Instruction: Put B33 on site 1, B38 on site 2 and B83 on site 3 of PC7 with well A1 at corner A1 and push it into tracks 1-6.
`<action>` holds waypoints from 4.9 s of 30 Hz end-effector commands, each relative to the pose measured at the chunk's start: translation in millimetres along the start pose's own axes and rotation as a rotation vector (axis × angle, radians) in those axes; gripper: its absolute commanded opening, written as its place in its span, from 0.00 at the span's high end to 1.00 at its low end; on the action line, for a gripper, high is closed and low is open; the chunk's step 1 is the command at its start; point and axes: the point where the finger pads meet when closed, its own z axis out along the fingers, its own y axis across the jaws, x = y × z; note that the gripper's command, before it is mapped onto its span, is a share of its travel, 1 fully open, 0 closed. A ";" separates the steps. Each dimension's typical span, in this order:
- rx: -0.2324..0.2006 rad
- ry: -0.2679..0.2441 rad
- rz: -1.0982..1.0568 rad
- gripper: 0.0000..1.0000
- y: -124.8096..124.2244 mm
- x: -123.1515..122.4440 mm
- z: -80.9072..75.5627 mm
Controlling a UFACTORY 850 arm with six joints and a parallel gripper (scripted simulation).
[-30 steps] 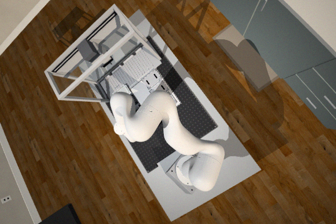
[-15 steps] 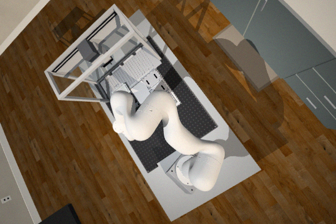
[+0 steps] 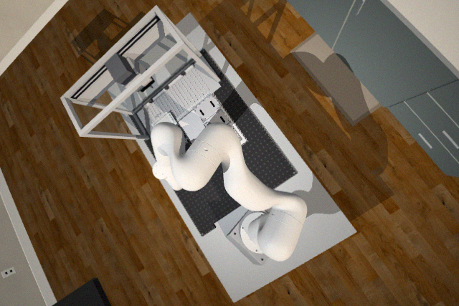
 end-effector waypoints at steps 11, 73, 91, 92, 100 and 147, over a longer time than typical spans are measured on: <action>0.001 0.002 0.001 0.18 -0.3 13.2 -0.8; 0.001 0.002 0.001 0.18 -0.2 68.3 -0.9; 0.001 0.002 0.001 0.18 -0.2 84.3 -0.9; 0.001 0.002 0.001 0.18 -0.2 85.3 -0.9; 0.001 0.002 0.001 0.18 -0.2 91.3 -1.0; 0.001 0.002 0.001 0.18 -0.1 117.5 -1.0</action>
